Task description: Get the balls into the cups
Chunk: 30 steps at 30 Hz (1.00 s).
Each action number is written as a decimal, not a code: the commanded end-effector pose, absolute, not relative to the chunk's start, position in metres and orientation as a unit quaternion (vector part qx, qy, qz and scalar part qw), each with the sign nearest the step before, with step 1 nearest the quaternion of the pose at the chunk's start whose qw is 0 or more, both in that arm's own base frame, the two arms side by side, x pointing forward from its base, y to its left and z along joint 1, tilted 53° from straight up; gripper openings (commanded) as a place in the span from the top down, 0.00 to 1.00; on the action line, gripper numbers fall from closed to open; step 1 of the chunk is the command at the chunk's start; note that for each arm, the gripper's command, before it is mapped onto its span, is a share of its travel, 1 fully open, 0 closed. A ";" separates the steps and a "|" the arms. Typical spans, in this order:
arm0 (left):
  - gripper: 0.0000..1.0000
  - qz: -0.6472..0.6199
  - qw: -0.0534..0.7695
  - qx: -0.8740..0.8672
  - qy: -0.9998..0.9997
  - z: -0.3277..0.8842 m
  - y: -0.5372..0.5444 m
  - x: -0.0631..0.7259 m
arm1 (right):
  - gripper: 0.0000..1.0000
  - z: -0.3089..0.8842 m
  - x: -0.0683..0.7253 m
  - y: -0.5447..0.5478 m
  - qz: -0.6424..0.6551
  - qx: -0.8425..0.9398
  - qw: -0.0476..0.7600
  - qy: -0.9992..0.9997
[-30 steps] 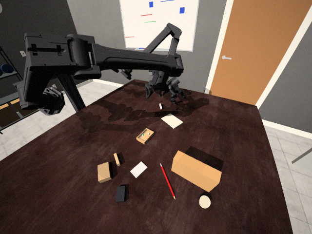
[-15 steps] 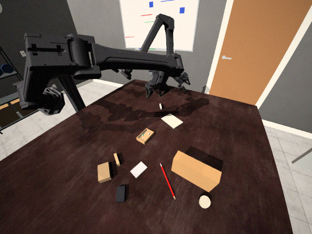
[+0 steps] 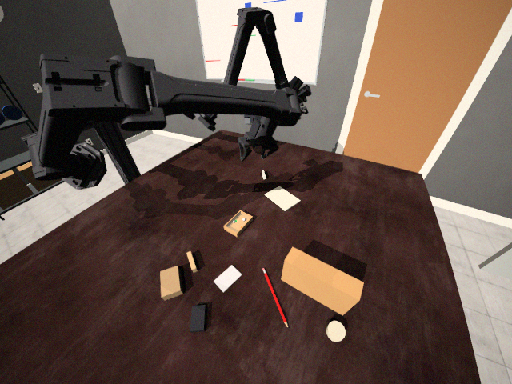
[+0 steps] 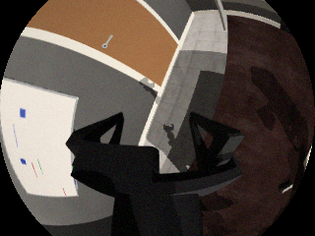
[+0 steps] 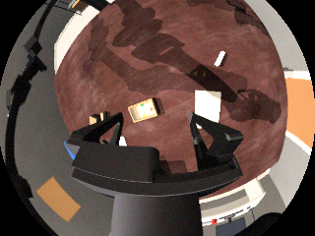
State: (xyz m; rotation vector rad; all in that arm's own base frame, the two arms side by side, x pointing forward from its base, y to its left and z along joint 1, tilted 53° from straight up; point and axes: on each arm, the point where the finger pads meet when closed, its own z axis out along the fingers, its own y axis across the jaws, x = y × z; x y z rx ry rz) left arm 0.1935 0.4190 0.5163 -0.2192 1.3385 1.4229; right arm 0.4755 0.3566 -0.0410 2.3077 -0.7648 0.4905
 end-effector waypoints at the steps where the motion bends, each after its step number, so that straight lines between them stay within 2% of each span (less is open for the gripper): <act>1: 0.00 0.598 0.570 -0.150 0.544 0.558 0.418 0.153 | 0.00 -0.034 0.477 0.365 0.192 0.882 0.315 -0.292; 13: 0.00 0.663 0.552 -0.292 0.413 0.668 0.343 0.007 | 0.00 -0.034 0.477 0.365 0.192 0.882 0.315 -0.292; 30: 0.00 0.703 0.538 -0.356 0.298 0.727 0.244 -0.056 | 0.00 -0.034 0.477 0.365 0.192 0.882 0.315 -0.292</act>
